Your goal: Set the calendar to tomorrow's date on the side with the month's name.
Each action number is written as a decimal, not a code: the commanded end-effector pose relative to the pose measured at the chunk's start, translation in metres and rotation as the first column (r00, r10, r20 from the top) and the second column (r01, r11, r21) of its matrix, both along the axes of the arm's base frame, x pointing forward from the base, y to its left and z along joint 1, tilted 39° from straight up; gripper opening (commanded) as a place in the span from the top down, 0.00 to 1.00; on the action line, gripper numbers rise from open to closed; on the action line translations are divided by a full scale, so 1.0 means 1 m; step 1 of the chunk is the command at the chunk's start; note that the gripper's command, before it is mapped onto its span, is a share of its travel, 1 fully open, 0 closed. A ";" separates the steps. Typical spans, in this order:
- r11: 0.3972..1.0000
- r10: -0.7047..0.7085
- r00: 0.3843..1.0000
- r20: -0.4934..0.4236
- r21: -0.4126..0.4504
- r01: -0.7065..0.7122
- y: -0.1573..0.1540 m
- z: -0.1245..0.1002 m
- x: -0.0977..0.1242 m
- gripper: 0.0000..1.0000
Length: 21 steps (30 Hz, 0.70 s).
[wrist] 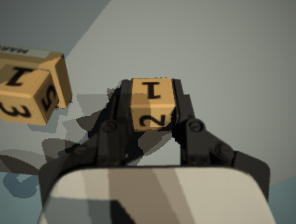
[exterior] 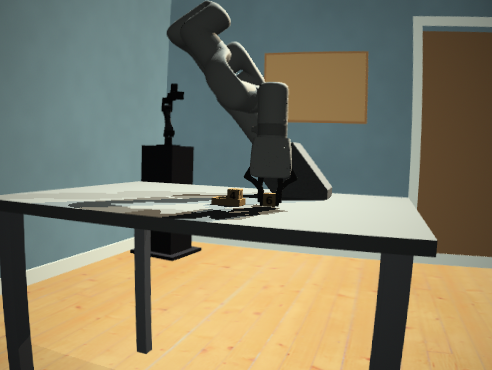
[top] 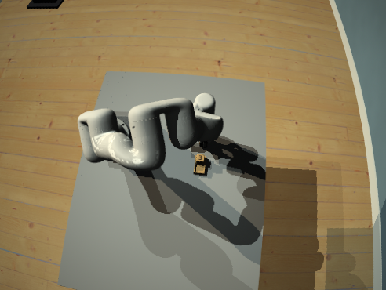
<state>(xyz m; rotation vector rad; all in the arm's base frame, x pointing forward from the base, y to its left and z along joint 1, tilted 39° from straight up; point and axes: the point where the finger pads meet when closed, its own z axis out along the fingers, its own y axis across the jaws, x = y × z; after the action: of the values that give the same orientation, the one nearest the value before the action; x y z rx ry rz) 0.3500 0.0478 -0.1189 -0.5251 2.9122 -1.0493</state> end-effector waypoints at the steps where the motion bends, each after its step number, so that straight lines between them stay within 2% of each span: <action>1: 1.000 0.001 1.000 0.002 0.002 -0.001 0.000 0.000 0.001 0.71; 21: 1.000 0.001 1.000 0.002 0.002 -0.001 -0.001 -0.002 0.001 0.71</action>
<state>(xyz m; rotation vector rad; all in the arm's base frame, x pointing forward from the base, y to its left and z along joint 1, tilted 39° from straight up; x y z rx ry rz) 0.3504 0.0455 -0.1218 -0.5251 2.9122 -1.0493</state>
